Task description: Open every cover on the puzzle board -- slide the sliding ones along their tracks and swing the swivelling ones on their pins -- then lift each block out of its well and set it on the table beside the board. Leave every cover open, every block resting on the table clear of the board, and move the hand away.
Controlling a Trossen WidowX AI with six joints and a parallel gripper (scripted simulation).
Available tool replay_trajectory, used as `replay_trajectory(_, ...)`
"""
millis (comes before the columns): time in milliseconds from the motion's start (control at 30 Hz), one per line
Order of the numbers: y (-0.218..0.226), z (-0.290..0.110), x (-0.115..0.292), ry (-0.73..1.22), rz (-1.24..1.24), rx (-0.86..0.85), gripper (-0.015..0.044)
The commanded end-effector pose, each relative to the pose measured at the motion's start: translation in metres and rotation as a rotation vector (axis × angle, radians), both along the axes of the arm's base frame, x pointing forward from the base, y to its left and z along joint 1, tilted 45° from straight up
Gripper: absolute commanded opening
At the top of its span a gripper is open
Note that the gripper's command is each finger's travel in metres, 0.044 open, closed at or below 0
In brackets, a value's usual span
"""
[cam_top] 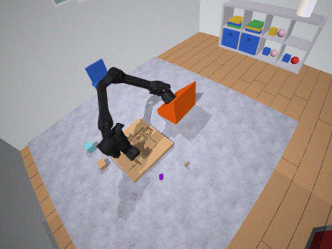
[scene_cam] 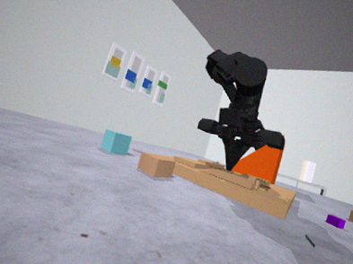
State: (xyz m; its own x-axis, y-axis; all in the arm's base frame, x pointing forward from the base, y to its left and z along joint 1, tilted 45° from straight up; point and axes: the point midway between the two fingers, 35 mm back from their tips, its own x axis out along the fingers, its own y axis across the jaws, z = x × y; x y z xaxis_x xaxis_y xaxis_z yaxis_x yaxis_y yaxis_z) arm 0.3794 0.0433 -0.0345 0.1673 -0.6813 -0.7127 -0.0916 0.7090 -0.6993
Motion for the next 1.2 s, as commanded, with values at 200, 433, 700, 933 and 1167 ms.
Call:
replay_trajectory(200,0.009,0.011,0.001,-0.010,-0.002,0.002,0.0000)
replay_trajectory(433,0.015,0.018,-0.001,-0.010,-0.002,0.003,0.0000)
replay_trajectory(700,0.022,0.025,-0.003,-0.010,-0.002,0.003,0.0000)
replay_trajectory(933,0.020,0.028,-0.017,0.024,0.030,-0.012,0.0000)
replay_trajectory(1167,0.015,0.036,-0.052,0.102,0.110,-0.028,0.0000)
